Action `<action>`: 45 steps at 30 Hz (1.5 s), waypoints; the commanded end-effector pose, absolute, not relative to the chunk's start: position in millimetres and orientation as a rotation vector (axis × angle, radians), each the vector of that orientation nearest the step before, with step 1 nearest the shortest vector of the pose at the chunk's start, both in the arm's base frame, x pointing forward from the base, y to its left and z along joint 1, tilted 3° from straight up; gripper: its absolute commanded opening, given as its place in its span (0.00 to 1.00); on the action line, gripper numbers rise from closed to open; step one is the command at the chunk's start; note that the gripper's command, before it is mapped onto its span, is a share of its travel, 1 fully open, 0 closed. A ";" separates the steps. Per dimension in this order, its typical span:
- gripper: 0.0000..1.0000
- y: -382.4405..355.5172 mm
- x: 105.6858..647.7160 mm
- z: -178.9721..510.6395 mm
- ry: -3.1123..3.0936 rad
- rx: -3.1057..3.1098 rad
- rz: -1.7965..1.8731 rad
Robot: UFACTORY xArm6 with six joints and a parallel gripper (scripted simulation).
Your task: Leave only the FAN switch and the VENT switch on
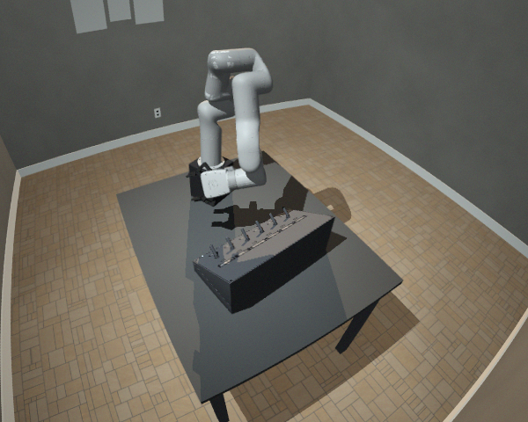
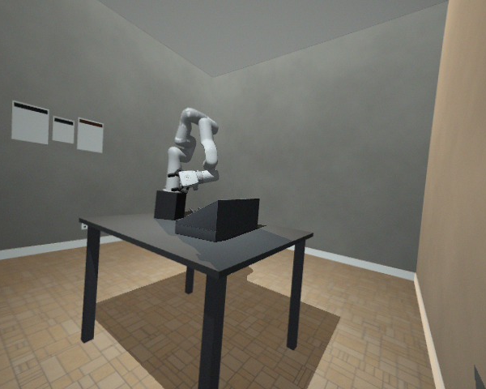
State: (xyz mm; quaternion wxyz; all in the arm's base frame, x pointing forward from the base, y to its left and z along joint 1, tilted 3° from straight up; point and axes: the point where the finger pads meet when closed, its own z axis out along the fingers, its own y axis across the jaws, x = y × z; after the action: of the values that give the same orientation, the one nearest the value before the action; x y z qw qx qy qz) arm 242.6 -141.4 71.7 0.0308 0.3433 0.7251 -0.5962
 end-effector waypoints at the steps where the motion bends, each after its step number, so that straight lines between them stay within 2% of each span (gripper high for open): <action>1: 1.00 -139.5 243.7 72.4 2.240 1.052 -1.826; 6: 1.00 -112.2 247.5 70.9 2.335 0.939 -1.695; 12: 1.00 -53.9 255.3 71.4 2.514 0.678 -1.358; 15: 1.00 -53.9 255.3 71.4 2.514 0.678 -1.358; 17: 1.00 -16.2 260.2 71.9 2.591 0.515 -1.143; 21: 1.00 6.0 263.1 72.2 2.625 0.419 -1.015; 26: 1.00 69.7 270.6 73.7 2.673 0.166 -0.675; 45: 1.00 164.7 285.4 75.2 2.622 -0.251 -0.079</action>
State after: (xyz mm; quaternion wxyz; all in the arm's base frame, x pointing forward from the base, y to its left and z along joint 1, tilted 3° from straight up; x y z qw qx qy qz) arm 277.0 140.7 76.8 0.2338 -0.0581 0.9670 -0.0827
